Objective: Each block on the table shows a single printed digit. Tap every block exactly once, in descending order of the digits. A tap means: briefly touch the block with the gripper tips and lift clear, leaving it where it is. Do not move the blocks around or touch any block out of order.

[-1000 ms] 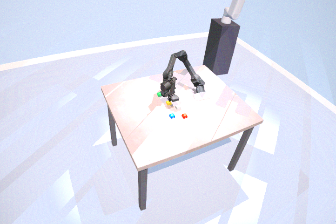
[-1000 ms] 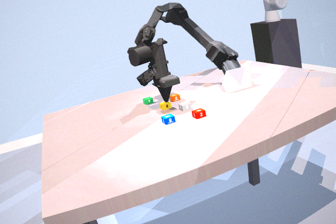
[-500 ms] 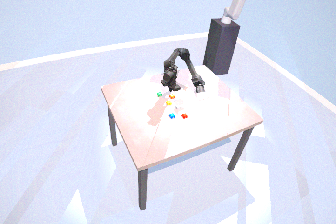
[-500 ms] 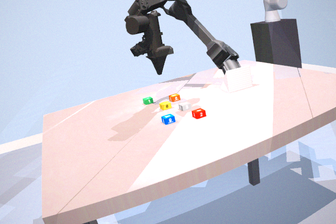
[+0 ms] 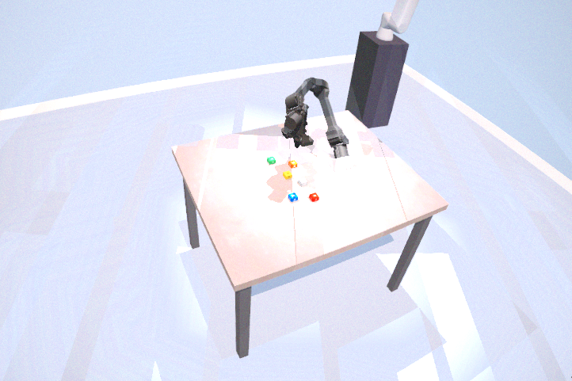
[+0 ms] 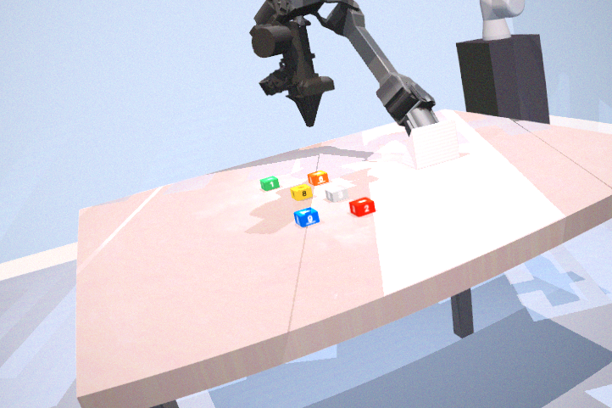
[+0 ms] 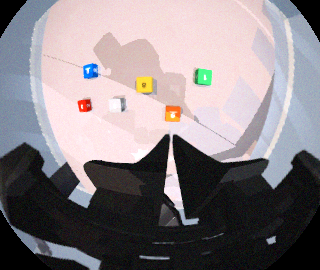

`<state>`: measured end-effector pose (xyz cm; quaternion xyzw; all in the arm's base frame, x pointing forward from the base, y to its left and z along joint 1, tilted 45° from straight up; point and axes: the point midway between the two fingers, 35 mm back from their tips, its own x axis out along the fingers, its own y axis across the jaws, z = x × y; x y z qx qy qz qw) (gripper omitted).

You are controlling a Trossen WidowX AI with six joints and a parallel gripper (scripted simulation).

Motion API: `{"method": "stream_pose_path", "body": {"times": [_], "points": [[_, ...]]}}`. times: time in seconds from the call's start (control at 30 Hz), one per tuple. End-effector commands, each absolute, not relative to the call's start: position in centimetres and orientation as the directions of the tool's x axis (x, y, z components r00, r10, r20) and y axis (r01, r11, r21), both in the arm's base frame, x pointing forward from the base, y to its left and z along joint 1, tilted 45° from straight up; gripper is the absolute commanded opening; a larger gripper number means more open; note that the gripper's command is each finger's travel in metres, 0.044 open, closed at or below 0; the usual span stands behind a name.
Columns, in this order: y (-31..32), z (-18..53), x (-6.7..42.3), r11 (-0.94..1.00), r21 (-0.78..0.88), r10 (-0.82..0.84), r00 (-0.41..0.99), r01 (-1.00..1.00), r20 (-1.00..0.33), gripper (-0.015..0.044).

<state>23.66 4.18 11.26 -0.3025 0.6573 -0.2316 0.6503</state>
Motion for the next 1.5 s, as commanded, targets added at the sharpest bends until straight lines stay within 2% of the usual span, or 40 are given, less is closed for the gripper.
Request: {"method": "stream_pose_path", "body": {"times": [0.0, 0.13, 0.93, 1.1, 1.47], "points": [[1.9, 9.3, 23.6, 0.705, -0.702, -0.704, 0.02, -0.101, -0.71, 0.002], [-1.4, 6.3, 23.4, 0.702, -0.705, -0.707, 0.02, -0.1, -0.706, 0.002], [-3.7, 4.0, 23.4, 0.701, -0.707, -0.709, 0.02, -0.099, -0.705, 0.002], [-3.7, 4.0, 23.4, 0.701, -0.707, -0.709, 0.02, -0.099, -0.705, 0.002], [0.9, 8.4, 23.6, 0.705, -0.702, -0.704, 0.02, -0.101, -0.71, 0.002]]}}
